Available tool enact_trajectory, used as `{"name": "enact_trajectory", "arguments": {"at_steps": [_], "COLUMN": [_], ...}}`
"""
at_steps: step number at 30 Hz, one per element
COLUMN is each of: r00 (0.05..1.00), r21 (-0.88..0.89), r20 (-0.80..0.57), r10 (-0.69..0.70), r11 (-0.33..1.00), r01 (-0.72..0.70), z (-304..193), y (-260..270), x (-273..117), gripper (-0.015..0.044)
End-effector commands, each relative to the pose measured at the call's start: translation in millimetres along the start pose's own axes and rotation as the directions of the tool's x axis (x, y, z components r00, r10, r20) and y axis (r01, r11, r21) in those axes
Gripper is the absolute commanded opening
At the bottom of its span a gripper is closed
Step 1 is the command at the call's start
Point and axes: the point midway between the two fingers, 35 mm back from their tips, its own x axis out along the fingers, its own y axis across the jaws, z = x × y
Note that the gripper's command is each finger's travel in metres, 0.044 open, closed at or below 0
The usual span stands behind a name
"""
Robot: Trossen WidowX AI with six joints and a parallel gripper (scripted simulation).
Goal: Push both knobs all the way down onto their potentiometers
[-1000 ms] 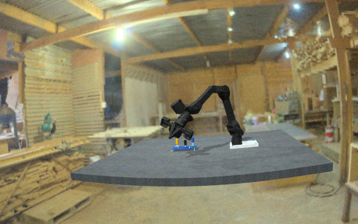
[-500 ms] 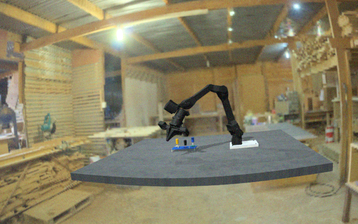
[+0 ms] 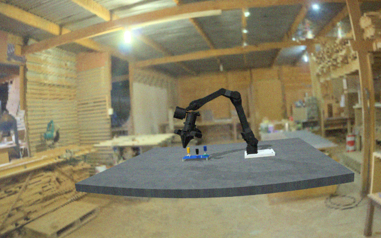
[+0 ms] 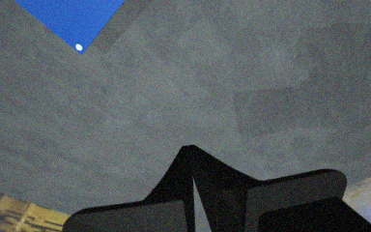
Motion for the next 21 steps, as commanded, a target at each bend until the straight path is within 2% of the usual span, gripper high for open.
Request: {"name": "enact_trajectory", "arguments": {"at_steps": [1, 11, 18, 21], "r00": [0.994, 0.941, 0.936, 0.936], "r21": [0.116, 0.329, 0.341, 0.341], "r20": [0.113, 0.332, 0.345, 0.345], "r10": [-0.005, -0.067, -0.073, -0.073], "r11": [0.993, 0.943, 0.938, 0.938], "r01": [-0.008, -0.049, -0.053, -0.053], "z": [30.1, 93.4, 97.4, 102.0], "y": [14.4, 30.4, 30.9, 30.1], "x": [-14.4, -52.2, -55.0, -42.3], "gripper": [0.0, 0.0, 0.0, 0.0]}}
